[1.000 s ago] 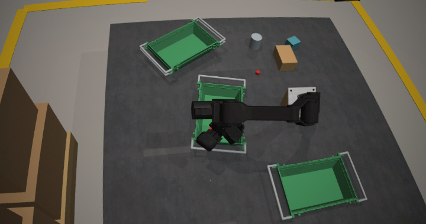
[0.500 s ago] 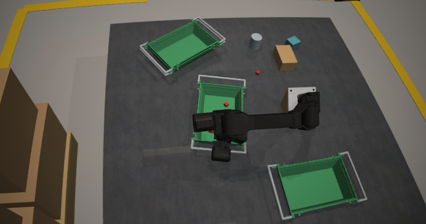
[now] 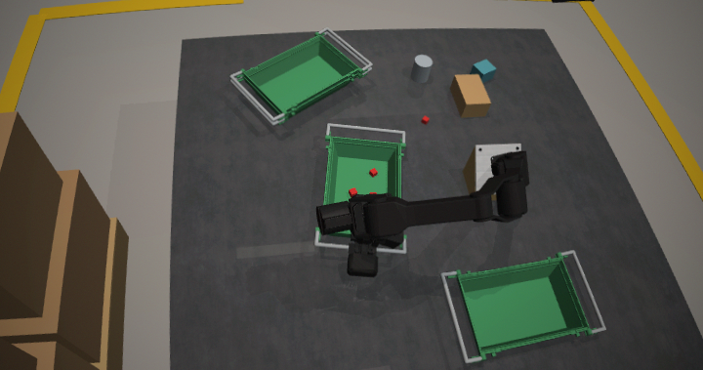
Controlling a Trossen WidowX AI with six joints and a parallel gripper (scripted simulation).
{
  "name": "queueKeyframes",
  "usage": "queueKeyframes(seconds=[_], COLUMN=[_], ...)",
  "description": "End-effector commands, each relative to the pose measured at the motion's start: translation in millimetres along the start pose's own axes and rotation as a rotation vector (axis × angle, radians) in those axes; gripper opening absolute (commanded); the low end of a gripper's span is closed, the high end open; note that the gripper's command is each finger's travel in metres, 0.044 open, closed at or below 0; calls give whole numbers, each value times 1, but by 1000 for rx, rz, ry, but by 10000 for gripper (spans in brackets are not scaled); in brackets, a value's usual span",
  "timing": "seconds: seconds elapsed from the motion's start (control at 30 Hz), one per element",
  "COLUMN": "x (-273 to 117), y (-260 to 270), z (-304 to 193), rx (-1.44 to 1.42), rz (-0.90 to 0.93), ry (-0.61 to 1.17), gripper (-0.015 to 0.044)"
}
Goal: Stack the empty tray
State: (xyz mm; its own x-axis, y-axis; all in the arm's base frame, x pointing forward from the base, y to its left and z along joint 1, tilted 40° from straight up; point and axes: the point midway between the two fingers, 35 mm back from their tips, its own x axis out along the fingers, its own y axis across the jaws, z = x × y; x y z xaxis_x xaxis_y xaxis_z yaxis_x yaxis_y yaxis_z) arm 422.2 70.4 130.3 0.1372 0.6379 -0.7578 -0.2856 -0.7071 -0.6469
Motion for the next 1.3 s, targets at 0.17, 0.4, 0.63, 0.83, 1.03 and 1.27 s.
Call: queueKeyframes(seconds=[0.17, 0.4, 0.63, 0.83, 1.03, 1.27], x=[6, -16, -22, -20, -5, -15], y=[5, 21, 39, 53, 73, 75], z=[1, 1, 1, 1, 1, 0], rx=[6, 7, 7, 7, 7, 7], rz=[3, 5, 6, 7, 7, 8], ry=[0, 0, 0, 0, 0, 0], gripper=[88, 88, 88, 88, 88, 88])
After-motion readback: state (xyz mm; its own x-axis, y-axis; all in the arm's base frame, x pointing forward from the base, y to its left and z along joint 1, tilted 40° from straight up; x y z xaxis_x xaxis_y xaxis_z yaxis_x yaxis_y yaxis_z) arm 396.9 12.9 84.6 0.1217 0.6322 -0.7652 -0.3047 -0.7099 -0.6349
